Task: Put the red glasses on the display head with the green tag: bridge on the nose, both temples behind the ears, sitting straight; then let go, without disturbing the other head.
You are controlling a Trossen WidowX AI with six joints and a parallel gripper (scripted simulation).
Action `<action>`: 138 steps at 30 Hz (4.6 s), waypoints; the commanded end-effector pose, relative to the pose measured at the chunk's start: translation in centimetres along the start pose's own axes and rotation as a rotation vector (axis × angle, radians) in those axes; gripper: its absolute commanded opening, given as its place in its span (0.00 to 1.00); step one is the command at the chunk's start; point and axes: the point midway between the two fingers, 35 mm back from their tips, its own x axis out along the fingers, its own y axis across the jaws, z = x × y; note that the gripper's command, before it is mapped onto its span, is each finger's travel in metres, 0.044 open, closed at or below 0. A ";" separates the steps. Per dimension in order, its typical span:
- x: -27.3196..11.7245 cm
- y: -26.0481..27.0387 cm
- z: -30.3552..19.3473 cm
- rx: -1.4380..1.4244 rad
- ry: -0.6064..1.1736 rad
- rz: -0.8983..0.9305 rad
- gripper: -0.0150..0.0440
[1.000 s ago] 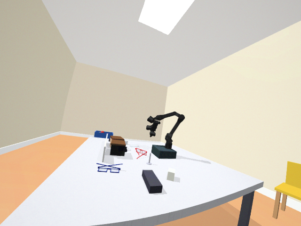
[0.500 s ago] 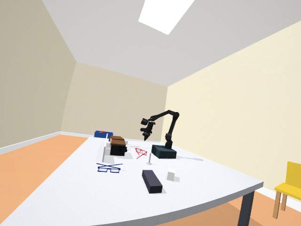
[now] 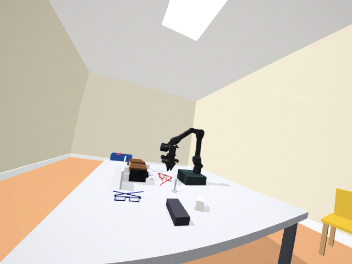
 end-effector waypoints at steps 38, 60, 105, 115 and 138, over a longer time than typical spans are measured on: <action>3.3 1.0 -0.8 0.049 0.028 0.002 0.46; 6.3 0.5 -1.1 0.050 0.028 0.002 0.46; -2.2 1.1 -0.5 0.049 0.027 0.002 0.25; -4.0 1.2 -0.5 0.049 0.027 0.003 0.25; -4.4 8.5 -8.1 0.049 0.031 0.008 0.25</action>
